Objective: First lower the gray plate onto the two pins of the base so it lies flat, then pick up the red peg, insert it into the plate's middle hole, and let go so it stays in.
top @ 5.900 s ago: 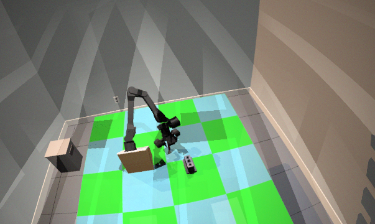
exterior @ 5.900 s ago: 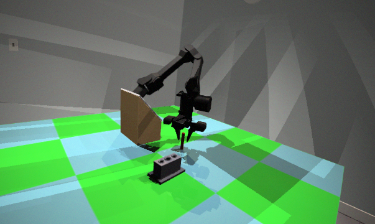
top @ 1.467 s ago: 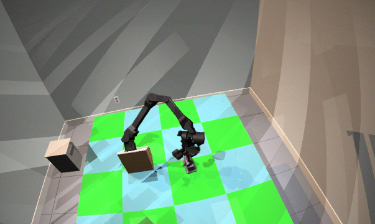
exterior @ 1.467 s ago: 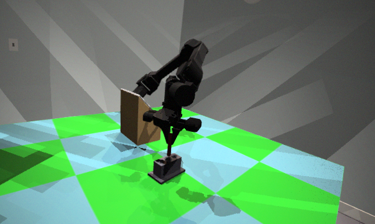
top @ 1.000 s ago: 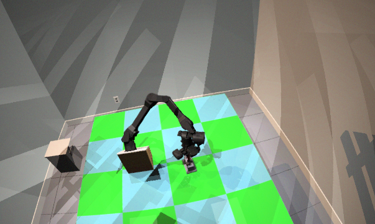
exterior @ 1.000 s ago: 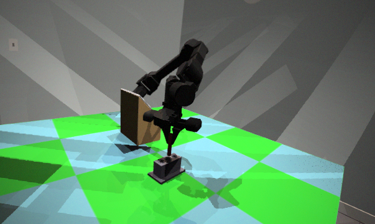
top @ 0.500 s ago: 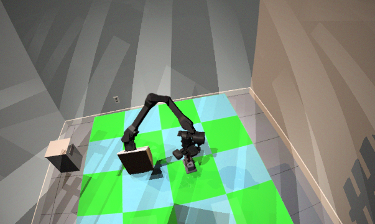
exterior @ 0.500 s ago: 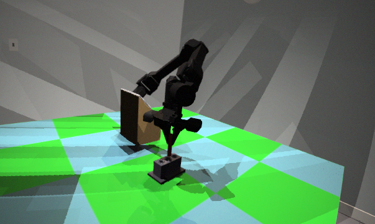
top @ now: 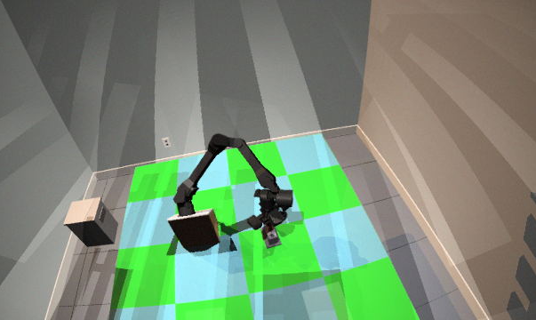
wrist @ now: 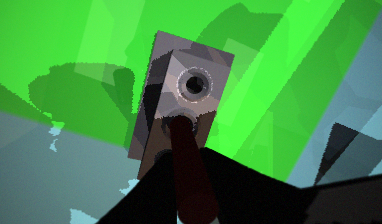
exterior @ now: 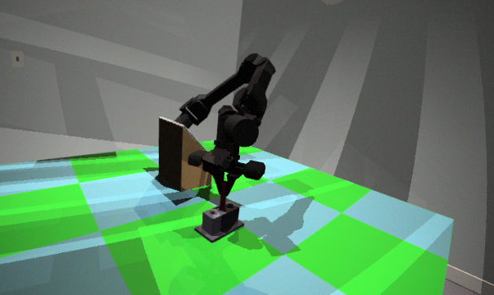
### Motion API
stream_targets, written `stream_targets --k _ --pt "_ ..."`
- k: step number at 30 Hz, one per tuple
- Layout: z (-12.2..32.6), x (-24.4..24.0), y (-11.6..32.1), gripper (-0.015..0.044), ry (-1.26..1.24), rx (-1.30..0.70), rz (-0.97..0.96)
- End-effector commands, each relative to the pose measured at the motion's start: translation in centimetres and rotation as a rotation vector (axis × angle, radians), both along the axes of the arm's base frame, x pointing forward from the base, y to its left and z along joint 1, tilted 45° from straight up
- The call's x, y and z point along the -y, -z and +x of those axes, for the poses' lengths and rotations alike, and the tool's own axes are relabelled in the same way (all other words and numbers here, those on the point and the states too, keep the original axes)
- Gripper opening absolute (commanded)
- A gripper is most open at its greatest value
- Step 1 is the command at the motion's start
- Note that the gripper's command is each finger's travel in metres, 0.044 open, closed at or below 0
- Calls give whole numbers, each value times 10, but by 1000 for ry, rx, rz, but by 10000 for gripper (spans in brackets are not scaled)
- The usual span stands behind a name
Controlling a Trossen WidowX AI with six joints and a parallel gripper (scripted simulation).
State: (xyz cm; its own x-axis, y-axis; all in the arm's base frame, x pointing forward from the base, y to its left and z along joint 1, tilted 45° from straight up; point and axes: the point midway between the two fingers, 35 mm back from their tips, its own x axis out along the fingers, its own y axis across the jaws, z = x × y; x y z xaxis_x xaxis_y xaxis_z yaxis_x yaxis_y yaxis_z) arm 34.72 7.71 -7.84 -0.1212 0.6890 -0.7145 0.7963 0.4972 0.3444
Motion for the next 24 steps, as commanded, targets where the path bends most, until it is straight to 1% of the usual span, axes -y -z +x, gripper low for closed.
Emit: stream_targets --k 1,24 --pt "-2 -2 2 0 3 -10 3" --pt "-2 -3 1 0 0 -1 0"
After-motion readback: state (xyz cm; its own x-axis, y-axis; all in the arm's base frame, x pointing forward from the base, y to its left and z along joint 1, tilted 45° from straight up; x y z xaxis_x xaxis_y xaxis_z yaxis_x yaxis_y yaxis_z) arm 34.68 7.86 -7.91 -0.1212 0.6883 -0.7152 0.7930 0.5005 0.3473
